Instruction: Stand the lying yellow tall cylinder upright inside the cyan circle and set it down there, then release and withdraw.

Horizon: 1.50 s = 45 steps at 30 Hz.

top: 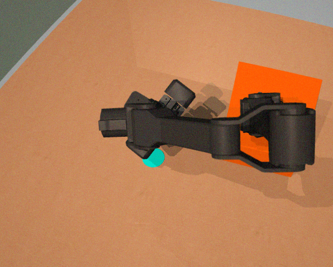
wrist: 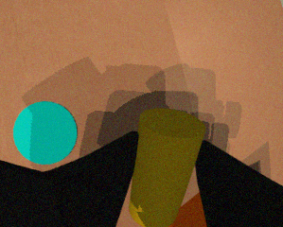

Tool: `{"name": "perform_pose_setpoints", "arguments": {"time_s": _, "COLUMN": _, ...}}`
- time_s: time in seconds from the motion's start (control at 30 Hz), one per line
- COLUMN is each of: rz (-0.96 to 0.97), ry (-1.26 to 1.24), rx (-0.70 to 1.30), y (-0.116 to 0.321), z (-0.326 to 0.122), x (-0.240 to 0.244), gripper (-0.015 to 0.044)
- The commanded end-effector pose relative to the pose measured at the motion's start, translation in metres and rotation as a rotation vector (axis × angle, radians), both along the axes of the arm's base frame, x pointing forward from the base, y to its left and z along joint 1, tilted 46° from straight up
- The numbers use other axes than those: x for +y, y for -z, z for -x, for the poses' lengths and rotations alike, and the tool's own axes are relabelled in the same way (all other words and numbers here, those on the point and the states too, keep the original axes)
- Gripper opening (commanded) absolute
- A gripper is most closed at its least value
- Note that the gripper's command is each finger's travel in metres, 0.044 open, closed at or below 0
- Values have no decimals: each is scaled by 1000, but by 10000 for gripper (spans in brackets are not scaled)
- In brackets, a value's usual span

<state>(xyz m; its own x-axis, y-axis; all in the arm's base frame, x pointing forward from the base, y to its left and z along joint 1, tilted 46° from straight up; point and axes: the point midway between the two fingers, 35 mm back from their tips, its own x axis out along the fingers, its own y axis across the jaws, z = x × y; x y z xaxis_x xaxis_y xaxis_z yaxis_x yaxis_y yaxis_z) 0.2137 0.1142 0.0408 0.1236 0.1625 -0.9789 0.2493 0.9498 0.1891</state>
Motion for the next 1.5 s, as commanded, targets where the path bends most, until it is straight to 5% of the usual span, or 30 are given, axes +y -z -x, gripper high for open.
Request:
{"name": "perform_pose_setpoints", "arguments": {"time_s": 0.0, "rz": 15, "ry": 10, "rx": -18, "y": 1, "z": 1, "x": -1, "gripper": 105}}
{"name": "perform_pose_setpoints", "arguments": {"time_s": 1.47, "rz": 125, "ry": 115, "rx": -265, "y": -1, "z": -3, "x": 0, "gripper": 105}}
